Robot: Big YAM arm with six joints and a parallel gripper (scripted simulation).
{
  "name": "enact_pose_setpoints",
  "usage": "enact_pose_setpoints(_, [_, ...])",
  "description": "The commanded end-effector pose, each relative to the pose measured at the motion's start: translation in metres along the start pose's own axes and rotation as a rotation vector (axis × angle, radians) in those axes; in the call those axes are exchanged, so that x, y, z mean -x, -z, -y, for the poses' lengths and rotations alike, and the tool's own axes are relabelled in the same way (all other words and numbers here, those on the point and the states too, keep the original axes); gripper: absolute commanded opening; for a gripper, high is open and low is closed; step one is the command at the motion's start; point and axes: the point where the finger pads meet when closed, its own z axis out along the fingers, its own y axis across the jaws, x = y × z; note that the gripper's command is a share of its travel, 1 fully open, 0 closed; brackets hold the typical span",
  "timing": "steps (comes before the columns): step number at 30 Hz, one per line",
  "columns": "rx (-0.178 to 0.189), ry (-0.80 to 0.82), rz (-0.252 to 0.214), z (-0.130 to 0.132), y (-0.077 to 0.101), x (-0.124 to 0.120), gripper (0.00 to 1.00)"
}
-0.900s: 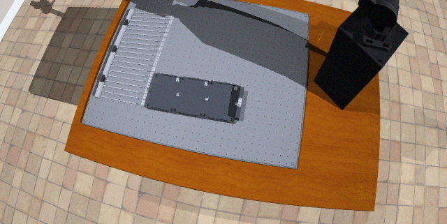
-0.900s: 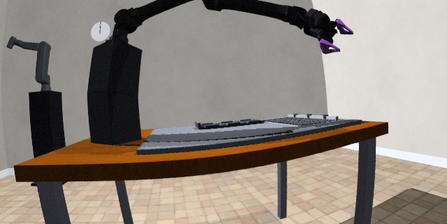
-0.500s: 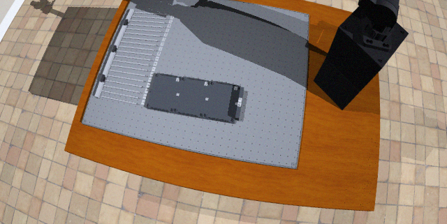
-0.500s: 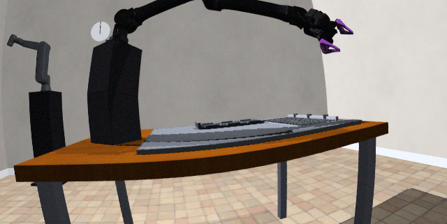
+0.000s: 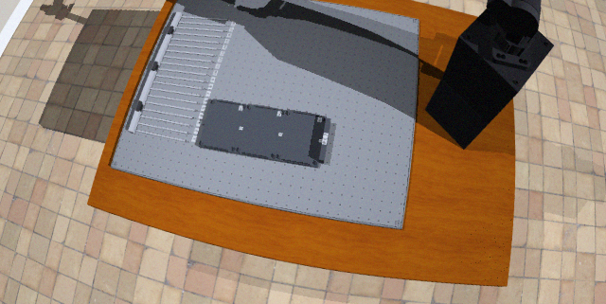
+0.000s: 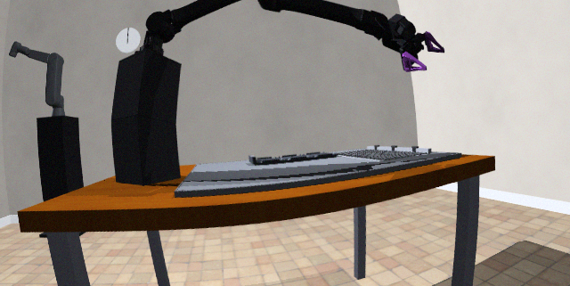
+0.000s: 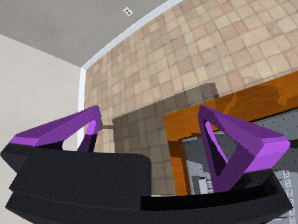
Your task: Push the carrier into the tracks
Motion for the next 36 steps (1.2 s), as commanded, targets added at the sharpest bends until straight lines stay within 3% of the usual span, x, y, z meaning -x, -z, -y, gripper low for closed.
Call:
enact_pose_setpoints(1, [0.073, 0.074, -0.027, -0.039, 0.037, -0.001, 1.00])
enact_pose_setpoints(7, [0.074, 0.201, -0.066, -0.030, 0.045, -0.017, 1.00])
enact_pose_setpoints(8, [0.032, 0.237, -0.061, -0.003, 0.016, -0.013, 1.00])
enact_pose_setpoints(9, [0.061, 0.247, -0.068, -0.024, 0.034, -0.005, 1.00])
enact_pose_setpoints(11, [0.066, 0.314, -0.092, -0.020, 0.042, -0.018, 1.00])
enact_pose_setpoints(12, [0.078, 0.337, -0.107, -0.018, 0.056, -0.037, 1.00])
enact_pose_setpoints(15, [0.064, 0.347, -0.103, 0.000, 0.054, -0.053, 1.00])
enact_pose_setpoints(16, [0.079, 0.369, -0.118, -0.008, 0.064, -0.052, 1.00])
enact_pose_setpoints(22, [0.089, 0.509, -0.161, 0.007, 0.077, -0.072, 1.00])
enact_pose_setpoints(24, [0.089, 0.509, -0.161, 0.007, 0.077, -0.072, 1.00])
enact_pose_setpoints(25, [0.078, 0.525, -0.157, 0.010, 0.065, -0.058, 1.00])
enact_pose_setpoints(27, [0.083, 0.587, -0.176, 0.016, 0.069, -0.064, 1.00])
enact_pose_setpoints(29, [0.105, 0.665, -0.207, 0.022, 0.088, -0.086, 1.00])
enact_pose_setpoints(32, [0.119, 0.762, -0.236, 0.032, 0.097, -0.098, 1.00])
enact_pose_setpoints(36, [0.094, 0.789, -0.240, 0.064, 0.094, -0.118, 1.00])
